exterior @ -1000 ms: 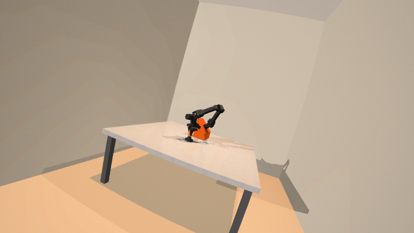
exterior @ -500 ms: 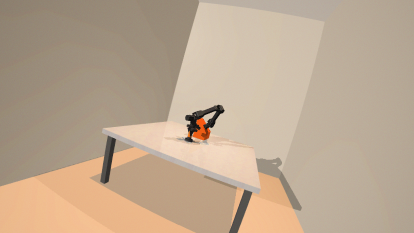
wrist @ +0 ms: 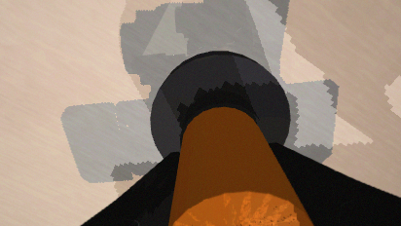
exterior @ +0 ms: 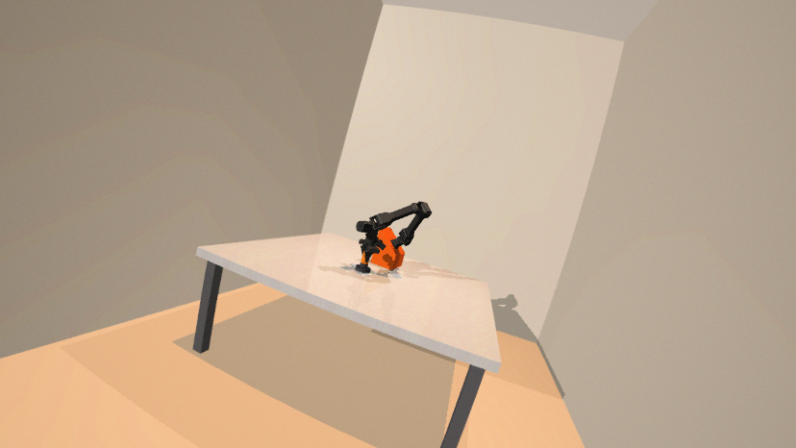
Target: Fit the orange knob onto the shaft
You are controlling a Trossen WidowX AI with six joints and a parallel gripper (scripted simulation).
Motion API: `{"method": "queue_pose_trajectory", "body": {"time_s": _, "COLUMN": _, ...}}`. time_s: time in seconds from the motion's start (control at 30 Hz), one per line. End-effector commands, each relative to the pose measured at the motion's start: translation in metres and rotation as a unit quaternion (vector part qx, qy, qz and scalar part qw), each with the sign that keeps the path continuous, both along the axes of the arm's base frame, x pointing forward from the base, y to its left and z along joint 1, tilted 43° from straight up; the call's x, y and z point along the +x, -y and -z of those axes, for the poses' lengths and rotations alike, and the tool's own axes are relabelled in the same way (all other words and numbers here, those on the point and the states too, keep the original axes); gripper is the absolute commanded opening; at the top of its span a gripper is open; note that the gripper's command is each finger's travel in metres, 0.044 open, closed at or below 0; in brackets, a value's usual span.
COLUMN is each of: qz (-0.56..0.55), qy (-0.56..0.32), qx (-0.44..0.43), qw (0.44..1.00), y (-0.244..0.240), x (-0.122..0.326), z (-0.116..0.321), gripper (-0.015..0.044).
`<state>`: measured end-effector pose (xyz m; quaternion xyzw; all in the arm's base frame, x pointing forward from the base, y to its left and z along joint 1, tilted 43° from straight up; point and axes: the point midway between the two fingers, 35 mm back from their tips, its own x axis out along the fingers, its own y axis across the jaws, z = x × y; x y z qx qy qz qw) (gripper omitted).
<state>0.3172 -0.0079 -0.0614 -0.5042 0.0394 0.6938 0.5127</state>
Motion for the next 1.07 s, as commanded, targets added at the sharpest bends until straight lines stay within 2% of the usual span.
{"method": "queue_pose_trajectory", "body": {"time_s": 0.0, "qz": 0.002, "qy": -0.001, "qx": 0.0, "qw": 1.0, "y": 0.0, "x": 0.0, "z": 0.0, "gripper": 0.0289}}
{"method": "queue_pose_trajectory", "body": {"time_s": 0.2, "qz": 0.002, "qy": -0.001, "qx": 0.0, "qw": 1.0, "y": 0.0, "x": 0.0, "z": 0.0, "gripper": 0.044}}
{"method": "queue_pose_trajectory", "body": {"time_s": 0.5, "qz": 0.002, "qy": -0.001, "qx": 0.0, "qw": 1.0, "y": 0.002, "x": 0.0, "z": -0.002, "gripper": 0.044}}
{"method": "queue_pose_trajectory", "body": {"time_s": 0.7, "qz": 0.0, "qy": 0.0, "qx": -0.002, "qw": 1.0, "y": 0.063, "x": -0.003, "z": -0.068, "gripper": 0.044}}
{"method": "queue_pose_trajectory", "body": {"time_s": 1.03, "qz": 0.0, "qy": 0.0, "qx": -0.002, "qw": 1.0, "y": 0.067, "x": -0.002, "z": -0.069, "gripper": 0.044}}
